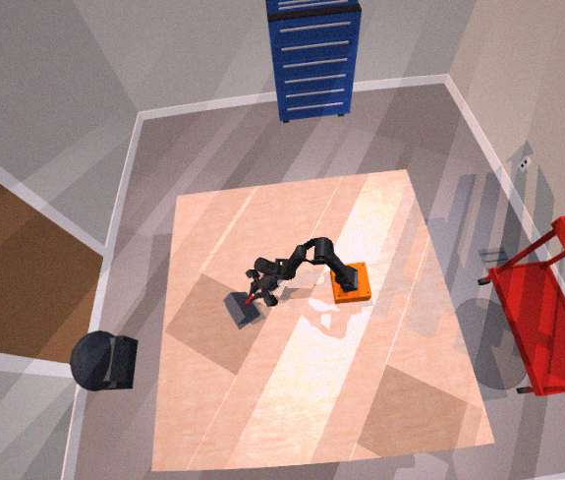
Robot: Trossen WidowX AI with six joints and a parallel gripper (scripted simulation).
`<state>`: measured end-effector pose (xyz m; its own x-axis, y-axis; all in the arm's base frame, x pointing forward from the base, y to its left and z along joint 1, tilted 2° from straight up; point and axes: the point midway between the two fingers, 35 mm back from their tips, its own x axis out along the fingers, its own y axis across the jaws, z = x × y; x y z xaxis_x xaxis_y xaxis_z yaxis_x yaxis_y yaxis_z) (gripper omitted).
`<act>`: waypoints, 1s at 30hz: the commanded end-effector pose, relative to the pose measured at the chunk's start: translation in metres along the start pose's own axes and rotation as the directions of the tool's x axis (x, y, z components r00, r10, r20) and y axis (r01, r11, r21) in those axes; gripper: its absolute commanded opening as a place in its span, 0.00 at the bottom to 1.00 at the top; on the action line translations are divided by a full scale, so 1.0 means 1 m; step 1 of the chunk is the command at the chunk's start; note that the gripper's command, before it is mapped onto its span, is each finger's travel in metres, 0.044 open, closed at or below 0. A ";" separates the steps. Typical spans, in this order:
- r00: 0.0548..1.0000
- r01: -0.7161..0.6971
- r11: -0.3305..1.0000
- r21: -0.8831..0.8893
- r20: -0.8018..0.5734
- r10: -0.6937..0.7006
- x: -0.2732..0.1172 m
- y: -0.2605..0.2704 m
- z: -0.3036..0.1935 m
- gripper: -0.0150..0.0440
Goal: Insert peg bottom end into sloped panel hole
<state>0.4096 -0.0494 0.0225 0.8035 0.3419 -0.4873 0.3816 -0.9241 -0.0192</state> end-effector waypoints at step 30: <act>1.000 0.000 1.000 -0.001 -0.001 0.000 0.009 0.001 -0.002 0.25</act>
<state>0.4183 -0.0470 0.0193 0.8042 0.3421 -0.4861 0.3819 -0.9240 -0.0185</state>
